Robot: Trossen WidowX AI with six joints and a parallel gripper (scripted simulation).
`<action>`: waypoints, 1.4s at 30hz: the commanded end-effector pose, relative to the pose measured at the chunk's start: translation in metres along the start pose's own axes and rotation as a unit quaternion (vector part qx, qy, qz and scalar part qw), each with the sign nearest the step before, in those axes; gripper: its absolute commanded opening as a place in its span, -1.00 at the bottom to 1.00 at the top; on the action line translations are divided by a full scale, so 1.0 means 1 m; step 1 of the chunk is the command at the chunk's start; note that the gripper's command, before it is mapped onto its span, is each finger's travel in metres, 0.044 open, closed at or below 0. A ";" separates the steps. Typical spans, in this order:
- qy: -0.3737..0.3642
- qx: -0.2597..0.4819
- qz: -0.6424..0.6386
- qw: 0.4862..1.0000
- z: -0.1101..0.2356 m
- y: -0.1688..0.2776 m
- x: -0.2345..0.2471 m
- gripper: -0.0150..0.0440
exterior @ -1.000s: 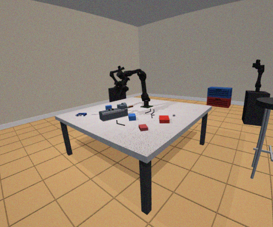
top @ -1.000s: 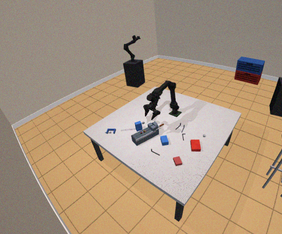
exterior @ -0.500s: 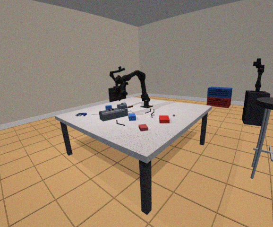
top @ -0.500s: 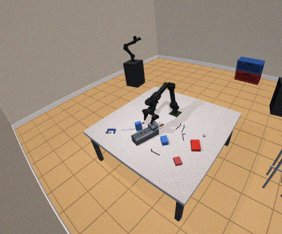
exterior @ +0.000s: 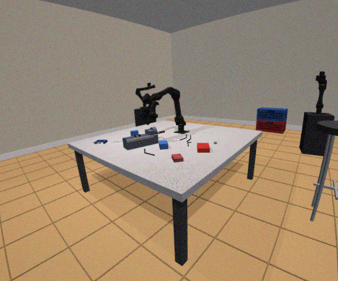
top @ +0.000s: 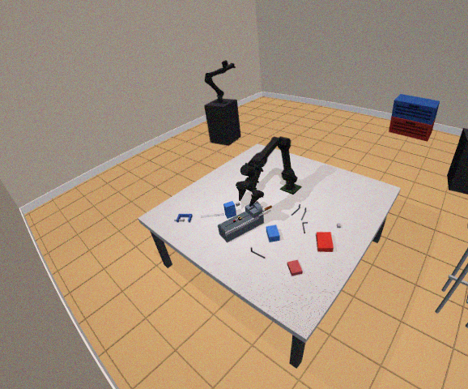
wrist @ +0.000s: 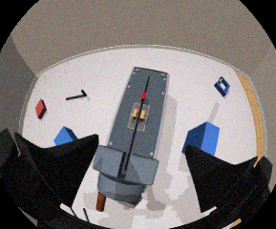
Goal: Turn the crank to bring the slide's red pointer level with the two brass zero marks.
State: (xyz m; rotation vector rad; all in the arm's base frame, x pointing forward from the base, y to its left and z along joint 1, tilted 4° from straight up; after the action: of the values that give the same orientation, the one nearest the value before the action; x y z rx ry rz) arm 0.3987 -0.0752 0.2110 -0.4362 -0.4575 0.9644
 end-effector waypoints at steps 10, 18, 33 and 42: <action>0.000 0.000 0.000 1.000 0.033 -0.022 0.009 1.00; 0.020 -0.019 -0.004 1.000 0.050 0.011 0.031 1.00; 0.047 -0.091 -0.021 0.994 0.089 0.094 0.056 1.00; 0.045 -0.091 -0.021 0.995 0.070 0.106 0.054 1.00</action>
State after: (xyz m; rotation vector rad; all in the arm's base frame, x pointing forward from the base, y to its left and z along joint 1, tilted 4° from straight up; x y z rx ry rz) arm 0.3171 0.0340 0.2316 -0.6291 -0.4783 0.8644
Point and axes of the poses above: the point midway between the two fingers, 35 mm back from their tips, its own z axis back along the fingers, its own x axis across the jaws, y = z × x, the point moved 6 cm from there along z, back along the fingers, and after that the axes turned 14 degrees about -z, right-handed, at the moved point
